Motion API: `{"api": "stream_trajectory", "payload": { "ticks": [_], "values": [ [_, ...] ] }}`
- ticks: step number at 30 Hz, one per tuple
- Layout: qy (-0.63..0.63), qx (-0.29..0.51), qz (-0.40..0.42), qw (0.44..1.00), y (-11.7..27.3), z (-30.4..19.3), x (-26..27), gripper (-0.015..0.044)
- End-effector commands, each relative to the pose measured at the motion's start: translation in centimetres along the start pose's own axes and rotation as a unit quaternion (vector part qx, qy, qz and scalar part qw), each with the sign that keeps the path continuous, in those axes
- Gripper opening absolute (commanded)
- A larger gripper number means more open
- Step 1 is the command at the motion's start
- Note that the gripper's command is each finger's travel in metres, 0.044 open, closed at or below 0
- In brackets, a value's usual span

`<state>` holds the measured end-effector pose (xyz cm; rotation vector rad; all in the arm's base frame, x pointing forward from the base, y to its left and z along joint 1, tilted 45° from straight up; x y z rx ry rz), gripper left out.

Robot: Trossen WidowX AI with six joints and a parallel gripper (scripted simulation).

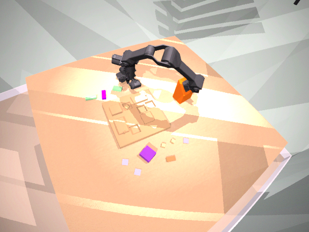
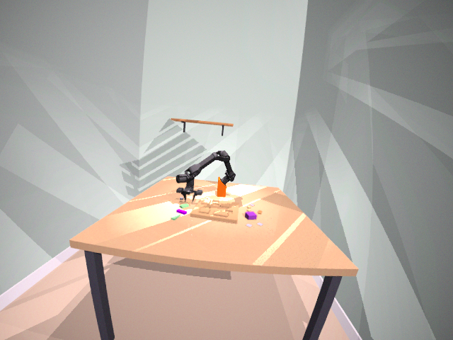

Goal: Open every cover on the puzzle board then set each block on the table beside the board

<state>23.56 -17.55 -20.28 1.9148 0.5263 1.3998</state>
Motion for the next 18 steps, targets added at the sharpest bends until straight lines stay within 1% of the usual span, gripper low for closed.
{"api": "stream_trajectory", "payload": {
  "ticks": [1, 5, 18],
  "values": [
    [0.0, -0.001, 0.0, 1.0, 0.1, 0.0, 0.0, 0.0342],
    [0.0, -0.001, 0.0, 1.0, 0.3, 0.0, 0.0, 0.044],
    [-0.002, 0.0, -0.001, 1.0, 4.3, 0.2, -0.1, 0.044]
  ]
}}
Point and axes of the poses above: the point midway between the two fingers, 35 mm back from their tips, its own y axis back along the fingers, its own x axis across the jaws, z = x × y, the point moved 3 cm from there along y, back along the fingers, and after that the axes turned 12 degrees about -y, right-handed, at the moved point
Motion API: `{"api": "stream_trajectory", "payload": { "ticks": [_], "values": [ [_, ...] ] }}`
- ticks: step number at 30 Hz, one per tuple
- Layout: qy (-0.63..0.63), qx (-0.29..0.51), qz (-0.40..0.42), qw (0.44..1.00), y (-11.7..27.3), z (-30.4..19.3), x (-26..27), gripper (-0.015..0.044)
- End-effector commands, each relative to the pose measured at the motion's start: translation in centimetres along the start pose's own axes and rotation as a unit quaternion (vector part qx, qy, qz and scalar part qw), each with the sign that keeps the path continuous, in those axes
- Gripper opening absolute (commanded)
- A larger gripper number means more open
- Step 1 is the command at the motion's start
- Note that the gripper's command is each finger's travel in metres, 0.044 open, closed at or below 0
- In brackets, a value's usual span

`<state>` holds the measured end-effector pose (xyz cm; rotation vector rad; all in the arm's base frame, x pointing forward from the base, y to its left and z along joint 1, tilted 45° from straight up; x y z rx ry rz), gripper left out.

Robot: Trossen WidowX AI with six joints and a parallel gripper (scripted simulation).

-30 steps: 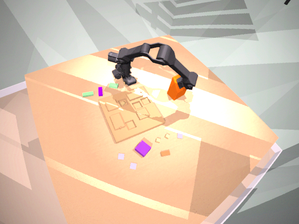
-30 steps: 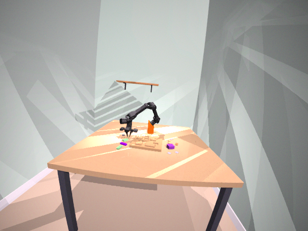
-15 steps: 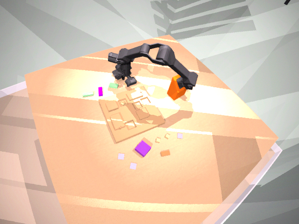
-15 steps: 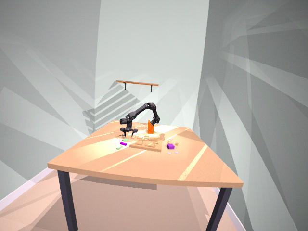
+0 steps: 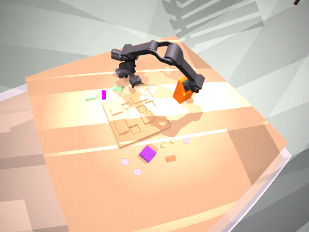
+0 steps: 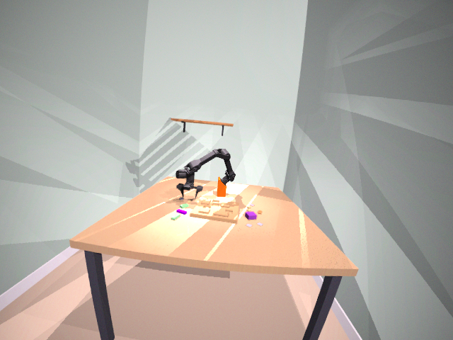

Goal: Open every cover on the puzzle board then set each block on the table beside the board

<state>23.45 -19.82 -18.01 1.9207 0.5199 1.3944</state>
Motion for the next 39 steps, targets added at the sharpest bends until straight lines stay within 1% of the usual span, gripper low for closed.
{"api": "stream_trajectory", "payload": {
  "ticks": [1, 12, 14, 17, 21, 25, 29, 32, 33, 34, 39],
  "values": [
    [0.002, 0.0, -0.002, 1.0, 1.4, 0.0, 0.0, 0.044],
    [0.001, 0.001, -0.001, 1.0, 4.5, -0.2, 0.0, 0.044],
    [-0.028, 0.001, -0.002, 1.0, 4.5, 0.0, 0.3, 0.0387],
    [-0.151, -0.001, -0.003, 0.989, 4.7, 0.7, 1.6, 0.0309],
    [-0.321, -0.002, -0.004, 0.947, 4.8, 1.7, 3.4, 0.0204],
    [-0.473, -0.002, -0.004, 0.881, 4.8, 2.6, 5.6, 0.0099],
    [-0.611, -0.002, -0.003, 0.791, 4.8, 3.4, 7.7, 0.0],
    [-0.705, -0.002, -0.002, 0.709, 4.7, 3.9, 9.2, 0.0],
    [-0.699, -0.002, -0.002, 0.715, 4.7, 3.9, 9.3, 0.0],
    [-0.681, -0.002, -0.002, 0.733, 4.7, 4.0, 9.4, 0.0],
    [-0.48, -0.001, -0.002, 0.877, 4.7, 4.3, 10.4, 0.0]
  ]
}}
Point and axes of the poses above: the point midway between the two fingers, 35 mm back from their tips, its own y axis back along the fingers, its own x axis across the jaws, z = x × y, the point moved 3 cm from there along y, back along the fingers, and after that the axes turned 12 degrees about -y, right-handed, at the moved point
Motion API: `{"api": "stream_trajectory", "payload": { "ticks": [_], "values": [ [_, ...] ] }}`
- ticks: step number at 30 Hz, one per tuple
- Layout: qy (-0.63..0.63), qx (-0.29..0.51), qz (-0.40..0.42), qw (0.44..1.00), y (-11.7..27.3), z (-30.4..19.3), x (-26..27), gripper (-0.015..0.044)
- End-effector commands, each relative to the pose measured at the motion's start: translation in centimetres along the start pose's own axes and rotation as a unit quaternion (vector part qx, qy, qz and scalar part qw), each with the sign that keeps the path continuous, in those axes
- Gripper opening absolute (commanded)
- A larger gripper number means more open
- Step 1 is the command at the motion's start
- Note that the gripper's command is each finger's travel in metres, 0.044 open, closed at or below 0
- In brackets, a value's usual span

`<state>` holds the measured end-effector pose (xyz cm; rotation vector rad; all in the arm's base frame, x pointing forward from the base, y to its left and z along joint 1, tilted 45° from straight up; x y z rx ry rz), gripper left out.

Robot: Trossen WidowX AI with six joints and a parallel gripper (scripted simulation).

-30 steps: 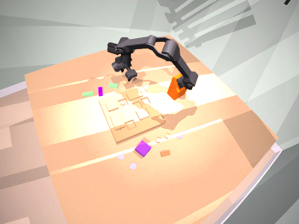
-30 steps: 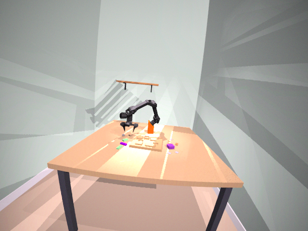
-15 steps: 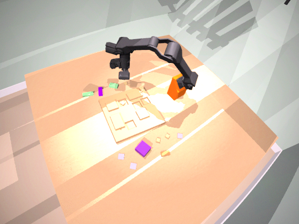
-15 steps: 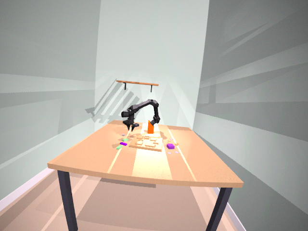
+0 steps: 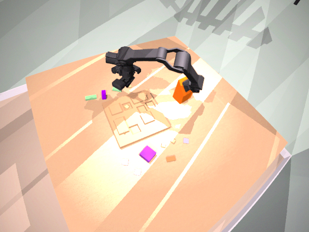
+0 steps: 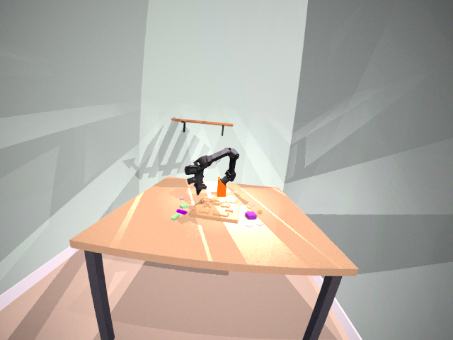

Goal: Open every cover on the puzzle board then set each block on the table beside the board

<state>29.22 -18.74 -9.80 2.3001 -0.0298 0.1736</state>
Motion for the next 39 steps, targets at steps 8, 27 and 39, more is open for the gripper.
{"api": "stream_trajectory", "payload": {
  "ticks": [8, 27, 39],
  "values": [
    [0.447, 0.003, 0.002, 0.894, -0.1, -3.0, 3.0, 0.0],
    [0.945, 0.001, 0.008, 0.326, -0.4, -5.9, 5.2, 0.0],
    [0.999, -0.001, 0.01, 0.053, -0.5, -6.8, 5.8, 0.0]
  ]
}}
Point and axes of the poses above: the point midway between the two fingers, 35 mm back from their tips, its own y axis back along the fingers, its own x axis across the jaws, z = x × y, the point moved 3 cm from there along y, back along the fingers, and after that the axes turned 12 degrees about -y, right-handed, at the moved point
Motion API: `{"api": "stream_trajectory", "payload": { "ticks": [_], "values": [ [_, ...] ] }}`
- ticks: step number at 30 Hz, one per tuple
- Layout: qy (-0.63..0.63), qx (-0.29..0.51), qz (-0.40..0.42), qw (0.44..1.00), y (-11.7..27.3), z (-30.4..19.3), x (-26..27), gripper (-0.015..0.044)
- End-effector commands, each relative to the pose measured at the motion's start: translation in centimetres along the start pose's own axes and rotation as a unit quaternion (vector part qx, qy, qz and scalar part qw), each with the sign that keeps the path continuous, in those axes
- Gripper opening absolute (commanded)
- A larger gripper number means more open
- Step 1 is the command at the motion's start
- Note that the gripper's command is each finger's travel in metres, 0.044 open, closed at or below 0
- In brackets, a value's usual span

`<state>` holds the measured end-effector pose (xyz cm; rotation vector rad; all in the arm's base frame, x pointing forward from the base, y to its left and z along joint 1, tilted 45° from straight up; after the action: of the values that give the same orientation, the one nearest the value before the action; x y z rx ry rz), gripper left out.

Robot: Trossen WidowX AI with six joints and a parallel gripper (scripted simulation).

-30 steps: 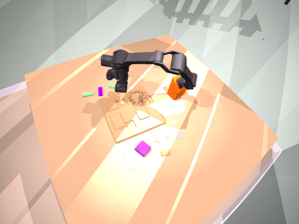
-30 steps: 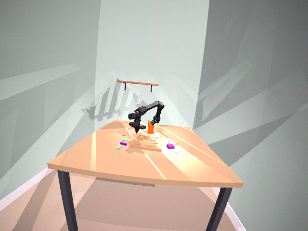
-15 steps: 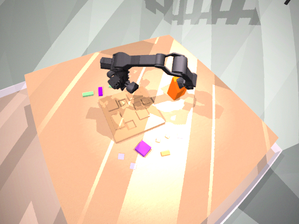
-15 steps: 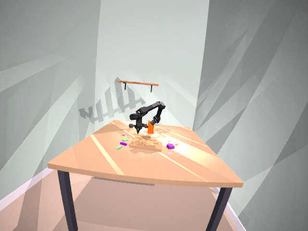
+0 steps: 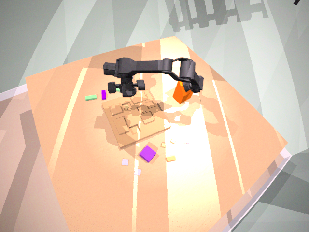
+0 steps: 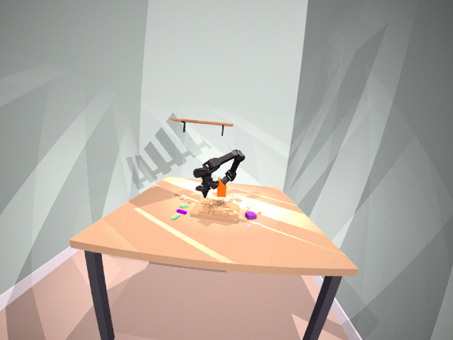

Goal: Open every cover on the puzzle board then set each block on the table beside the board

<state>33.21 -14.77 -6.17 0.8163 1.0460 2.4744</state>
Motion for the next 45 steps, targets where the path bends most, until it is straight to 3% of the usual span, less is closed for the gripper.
{"api": "stream_trajectory", "payload": {
  "ticks": [1, 17, 26, 29, 35, 42, 45],
  "values": [
    [0.335, -0.007, 0.002, 0.942, -0.2, 2.3, 0.5, 0.0],
    [0.335, -0.007, 0.002, 0.942, -0.2, 2.3, 0.5, 0.0],
    [0.323, -0.008, 0.002, 0.946, -3.1, 2.3, 0.4, 0.0],
    [0.245, -0.007, 0.003, 0.969, -3.3, 2.3, 0.4, 0.0],
    [-0.034, -0.007, 0.005, 0.999, -4.1, 2.3, 0.3, 0.0],
    [-0.363, -0.005, 0.007, 0.932, -5.0, 2.2, 0.3, 0.0],
    [-0.429, -0.004, 0.007, 0.903, -5.2, 2.2, 0.3, 0.0]
  ]
}}
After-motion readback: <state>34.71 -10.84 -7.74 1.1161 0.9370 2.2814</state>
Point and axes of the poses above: the point midway between the two fingers, 35 mm back from their tips, its own y axis back along the fingers, its own x axis across the jaws, z = x × y, the point moved 3 cm from there along y, back along the fingers, and after that the axes turned 12 degrees about -y, right-handed, at the moved point
